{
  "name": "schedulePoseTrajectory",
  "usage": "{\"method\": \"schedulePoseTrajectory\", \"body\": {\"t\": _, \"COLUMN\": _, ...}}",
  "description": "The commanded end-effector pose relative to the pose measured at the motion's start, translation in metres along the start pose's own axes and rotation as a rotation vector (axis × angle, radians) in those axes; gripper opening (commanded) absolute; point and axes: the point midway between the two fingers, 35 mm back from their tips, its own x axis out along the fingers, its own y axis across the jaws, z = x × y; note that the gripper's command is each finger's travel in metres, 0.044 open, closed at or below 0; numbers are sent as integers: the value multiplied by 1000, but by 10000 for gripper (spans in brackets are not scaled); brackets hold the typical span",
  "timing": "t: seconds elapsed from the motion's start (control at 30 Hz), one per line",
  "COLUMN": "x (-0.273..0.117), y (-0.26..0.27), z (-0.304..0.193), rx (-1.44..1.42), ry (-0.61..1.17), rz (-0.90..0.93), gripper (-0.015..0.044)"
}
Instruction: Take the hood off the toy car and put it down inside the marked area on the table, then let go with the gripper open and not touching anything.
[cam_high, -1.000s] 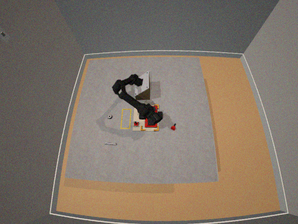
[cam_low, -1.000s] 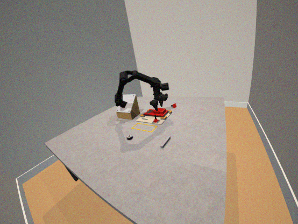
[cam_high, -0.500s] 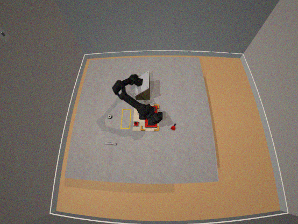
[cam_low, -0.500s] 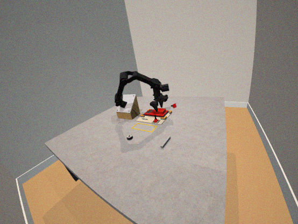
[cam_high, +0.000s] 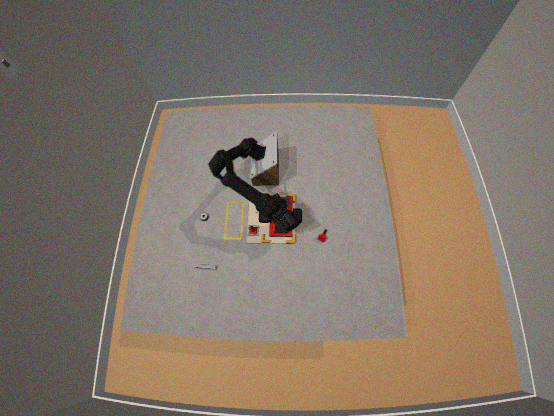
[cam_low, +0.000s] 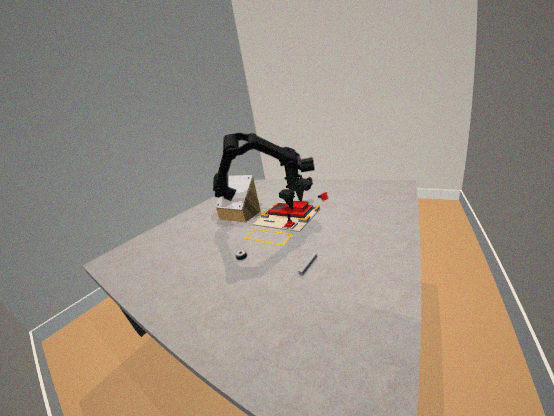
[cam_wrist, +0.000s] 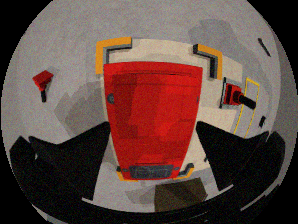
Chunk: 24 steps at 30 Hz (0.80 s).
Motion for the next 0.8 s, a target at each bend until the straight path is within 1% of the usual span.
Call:
{"method": "schedulePoseTrajectory", "body": {"t": 0.0, "x": 2, "y": 0, "z": 0, "rx": -4, "ry": -3, "rz": -2, "gripper": 440}}
{"method": "schedulePoseTrajectory", "body": {"t": 0.47, "x": 9, "y": 0, "z": 0, "rx": -4, "ry": -3, "rz": -2, "gripper": 440}}
{"method": "schedulePoseTrajectory", "body": {"t": 0.6, "x": 7, "y": 0, "z": 0, "rx": 0, "ry": 0, "rz": 0, "gripper": 335}}
{"method": "schedulePoseTrajectory", "body": {"t": 0.77, "x": 7, "y": 0, "z": 0, "rx": 0, "ry": 0, "rz": 0, "gripper": 302}}
